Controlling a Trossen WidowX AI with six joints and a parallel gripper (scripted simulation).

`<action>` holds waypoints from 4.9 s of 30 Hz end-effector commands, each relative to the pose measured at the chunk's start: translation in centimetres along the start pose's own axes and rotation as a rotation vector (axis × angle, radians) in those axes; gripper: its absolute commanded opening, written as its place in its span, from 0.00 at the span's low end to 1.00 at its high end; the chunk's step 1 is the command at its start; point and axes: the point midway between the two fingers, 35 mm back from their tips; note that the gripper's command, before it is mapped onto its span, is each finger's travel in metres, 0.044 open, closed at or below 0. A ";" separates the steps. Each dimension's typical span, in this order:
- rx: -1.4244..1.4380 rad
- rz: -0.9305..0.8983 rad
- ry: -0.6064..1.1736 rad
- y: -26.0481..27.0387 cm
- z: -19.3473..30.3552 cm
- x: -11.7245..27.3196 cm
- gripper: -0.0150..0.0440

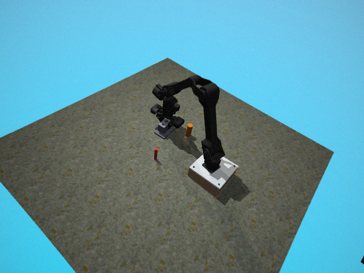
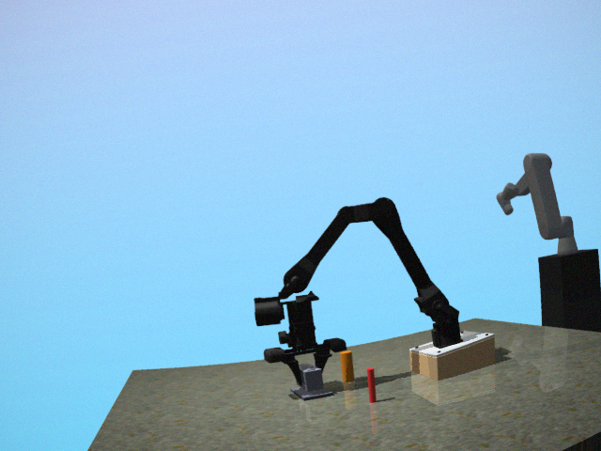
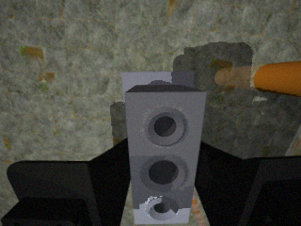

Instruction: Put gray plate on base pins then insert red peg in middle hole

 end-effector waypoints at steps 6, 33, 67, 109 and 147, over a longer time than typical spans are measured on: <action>0.000 0.000 0.000 0.0 0.0 -0.1 0.25; 0.002 -0.001 0.001 0.5 -0.3 3.8 1.00; 0.391 -0.003 0.023 -3.7 20.4 10.7 1.00; 0.391 -0.003 0.023 -3.4 20.8 2.3 1.00; 0.391 -0.004 0.023 -3.2 20.8 2.7 0.25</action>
Point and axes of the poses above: the point midway between the two fingers, 35 mm back from their tips, its own x axis back along the fingers, its own y axis across the jaws, z = x × y, and after that the axes turned 14 degrees about x, right-handed
